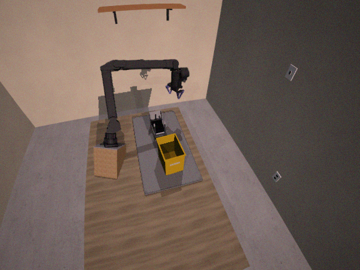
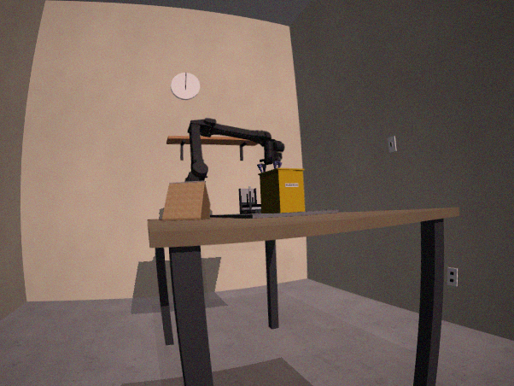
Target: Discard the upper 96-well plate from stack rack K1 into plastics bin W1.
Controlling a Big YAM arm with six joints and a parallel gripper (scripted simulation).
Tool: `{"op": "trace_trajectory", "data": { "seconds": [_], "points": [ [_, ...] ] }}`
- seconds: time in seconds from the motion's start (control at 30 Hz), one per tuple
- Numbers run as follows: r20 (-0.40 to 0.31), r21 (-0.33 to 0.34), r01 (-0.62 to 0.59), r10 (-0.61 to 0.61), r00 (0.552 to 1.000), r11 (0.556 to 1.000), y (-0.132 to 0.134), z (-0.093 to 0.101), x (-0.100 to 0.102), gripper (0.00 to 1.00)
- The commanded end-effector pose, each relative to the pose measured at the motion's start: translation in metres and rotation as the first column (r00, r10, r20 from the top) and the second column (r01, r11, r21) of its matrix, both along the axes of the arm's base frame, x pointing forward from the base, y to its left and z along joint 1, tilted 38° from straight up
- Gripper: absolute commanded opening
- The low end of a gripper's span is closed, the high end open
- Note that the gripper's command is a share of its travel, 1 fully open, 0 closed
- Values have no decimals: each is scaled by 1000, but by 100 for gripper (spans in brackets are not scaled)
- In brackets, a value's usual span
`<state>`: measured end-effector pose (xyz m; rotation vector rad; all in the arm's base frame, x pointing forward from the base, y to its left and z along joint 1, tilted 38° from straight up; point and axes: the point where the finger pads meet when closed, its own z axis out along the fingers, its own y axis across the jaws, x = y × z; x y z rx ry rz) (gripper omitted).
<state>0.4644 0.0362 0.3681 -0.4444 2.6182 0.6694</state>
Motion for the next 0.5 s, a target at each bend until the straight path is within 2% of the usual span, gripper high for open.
{"op": "trace_trajectory", "data": {
  "seconds": [0.0,0.17,0.23,0.4,0.47],
  "points": [
    [-37,45,150,-149,988,988,-12,17,-8,100],
    [-131,83,284,-272,953,955,-22,8,-23,100],
    [-131,83,284,-272,953,955,-22,8,-23,100],
    [-228,106,414,-384,895,904,-31,-3,-40,100],
    [-267,110,466,-425,865,878,-31,-4,-41,100]
  ]
}}
